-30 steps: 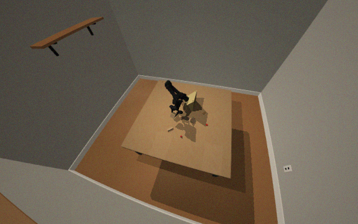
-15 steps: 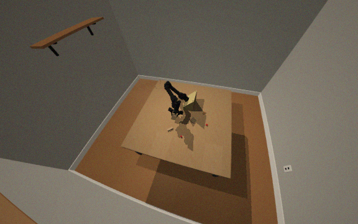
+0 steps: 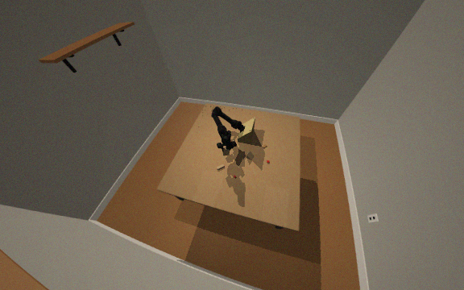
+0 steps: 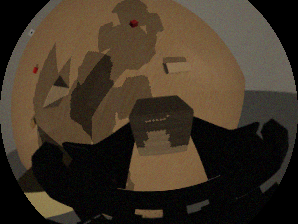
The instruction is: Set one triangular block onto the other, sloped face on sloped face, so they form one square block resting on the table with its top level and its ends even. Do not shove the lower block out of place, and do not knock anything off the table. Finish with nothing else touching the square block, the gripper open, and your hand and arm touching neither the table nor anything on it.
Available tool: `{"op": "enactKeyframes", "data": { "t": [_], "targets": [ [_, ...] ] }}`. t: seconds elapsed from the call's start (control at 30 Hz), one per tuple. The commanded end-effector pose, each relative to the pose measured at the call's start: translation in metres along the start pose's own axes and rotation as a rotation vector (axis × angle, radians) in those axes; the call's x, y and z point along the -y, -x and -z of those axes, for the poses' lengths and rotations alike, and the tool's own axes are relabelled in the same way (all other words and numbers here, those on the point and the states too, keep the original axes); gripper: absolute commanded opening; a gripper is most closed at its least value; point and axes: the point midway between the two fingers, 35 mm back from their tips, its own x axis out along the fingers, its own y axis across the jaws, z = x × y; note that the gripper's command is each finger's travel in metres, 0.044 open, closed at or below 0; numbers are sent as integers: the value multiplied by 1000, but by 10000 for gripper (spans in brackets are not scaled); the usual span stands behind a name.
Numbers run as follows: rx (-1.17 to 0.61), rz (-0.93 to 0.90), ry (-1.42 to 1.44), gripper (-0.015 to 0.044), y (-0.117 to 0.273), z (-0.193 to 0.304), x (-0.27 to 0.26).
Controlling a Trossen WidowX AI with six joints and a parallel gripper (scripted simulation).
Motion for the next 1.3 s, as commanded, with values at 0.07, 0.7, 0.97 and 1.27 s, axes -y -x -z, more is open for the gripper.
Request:
{"op": "enactKeyframes", "data": {
  "t": [0.07,0.7,0.97,1.27],
  "targets": [
    [-51,-91,194,0,2,2,3],
    [-159,-336,633,0,15,22,14],
    [-154,-338,638,0,16,15,11],
    [-131,-346,662,0,26,-22,-9]
  ]
}}
